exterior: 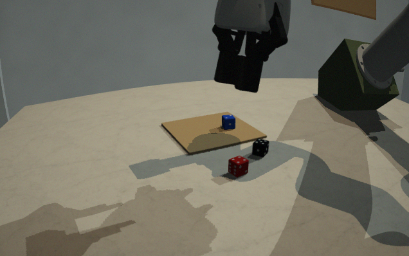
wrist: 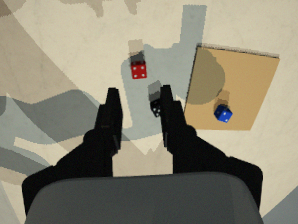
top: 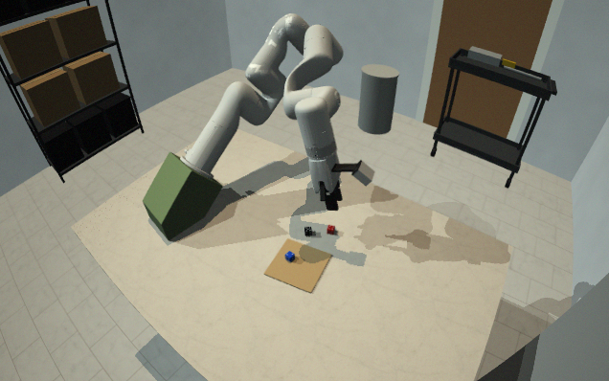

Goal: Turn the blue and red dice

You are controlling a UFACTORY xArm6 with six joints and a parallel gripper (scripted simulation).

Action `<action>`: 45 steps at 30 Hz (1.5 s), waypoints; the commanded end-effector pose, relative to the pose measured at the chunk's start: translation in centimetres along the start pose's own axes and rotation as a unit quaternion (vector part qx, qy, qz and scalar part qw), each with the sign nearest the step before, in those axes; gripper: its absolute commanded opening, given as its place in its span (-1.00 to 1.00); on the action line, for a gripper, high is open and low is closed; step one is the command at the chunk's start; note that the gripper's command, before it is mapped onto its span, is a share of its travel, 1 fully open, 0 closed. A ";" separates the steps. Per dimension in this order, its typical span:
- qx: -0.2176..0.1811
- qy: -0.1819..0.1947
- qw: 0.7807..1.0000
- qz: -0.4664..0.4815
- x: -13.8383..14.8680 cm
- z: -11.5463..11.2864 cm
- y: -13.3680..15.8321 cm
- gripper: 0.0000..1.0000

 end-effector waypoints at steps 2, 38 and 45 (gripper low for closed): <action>-0.093 0.008 0.996 0.002 -0.5 -0.1 -1.9 -0.28; -0.119 0.033 0.981 0.149 -0.5 0.2 -2.2 1.00; -0.116 0.042 0.966 0.227 -0.5 0.4 -2.1 1.00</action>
Point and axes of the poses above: the point where the finger pads meet when closed, its own z axis out along the fingers, its own x axis across the jaws, y = z × x, the point moved 4 cm from there along -z, back along the fingers, and after that the axes turned 11 degrees about z, right-handed, at the moved point
